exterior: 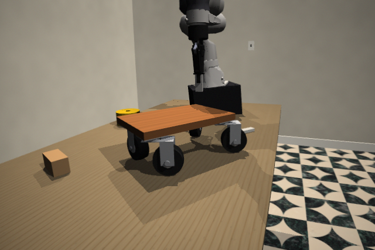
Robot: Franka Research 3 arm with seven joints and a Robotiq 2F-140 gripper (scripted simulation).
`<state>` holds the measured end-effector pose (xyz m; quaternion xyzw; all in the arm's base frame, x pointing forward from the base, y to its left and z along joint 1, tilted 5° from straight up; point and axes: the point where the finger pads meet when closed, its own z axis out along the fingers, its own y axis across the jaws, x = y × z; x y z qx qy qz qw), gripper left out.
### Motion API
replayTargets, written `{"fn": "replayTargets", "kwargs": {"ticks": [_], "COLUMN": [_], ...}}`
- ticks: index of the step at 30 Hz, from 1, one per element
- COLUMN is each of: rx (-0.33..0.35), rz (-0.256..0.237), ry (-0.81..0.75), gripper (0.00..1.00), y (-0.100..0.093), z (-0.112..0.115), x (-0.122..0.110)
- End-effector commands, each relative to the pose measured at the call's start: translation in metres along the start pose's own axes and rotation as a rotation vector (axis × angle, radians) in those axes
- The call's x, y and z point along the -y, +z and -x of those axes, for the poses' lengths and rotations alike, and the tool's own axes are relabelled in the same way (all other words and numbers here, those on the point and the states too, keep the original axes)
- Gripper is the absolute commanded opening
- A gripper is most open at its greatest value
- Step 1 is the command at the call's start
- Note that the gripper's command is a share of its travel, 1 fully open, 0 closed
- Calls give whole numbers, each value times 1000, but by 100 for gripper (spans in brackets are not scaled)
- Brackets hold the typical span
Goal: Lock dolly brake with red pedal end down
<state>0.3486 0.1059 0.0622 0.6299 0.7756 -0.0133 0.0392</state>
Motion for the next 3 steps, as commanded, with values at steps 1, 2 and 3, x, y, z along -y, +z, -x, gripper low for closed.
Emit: {"fn": "replayTargets", "kwargs": {"ticks": [1, 2, 3], "rx": [0, 0, 0], "rz": [1, 1, 1], "ry": [5, 5, 5], "gripper": [0, 0, 0], "y": [-1, -1, -1], "z": [0, 0, 0], "x": [0, 0, 0]}}
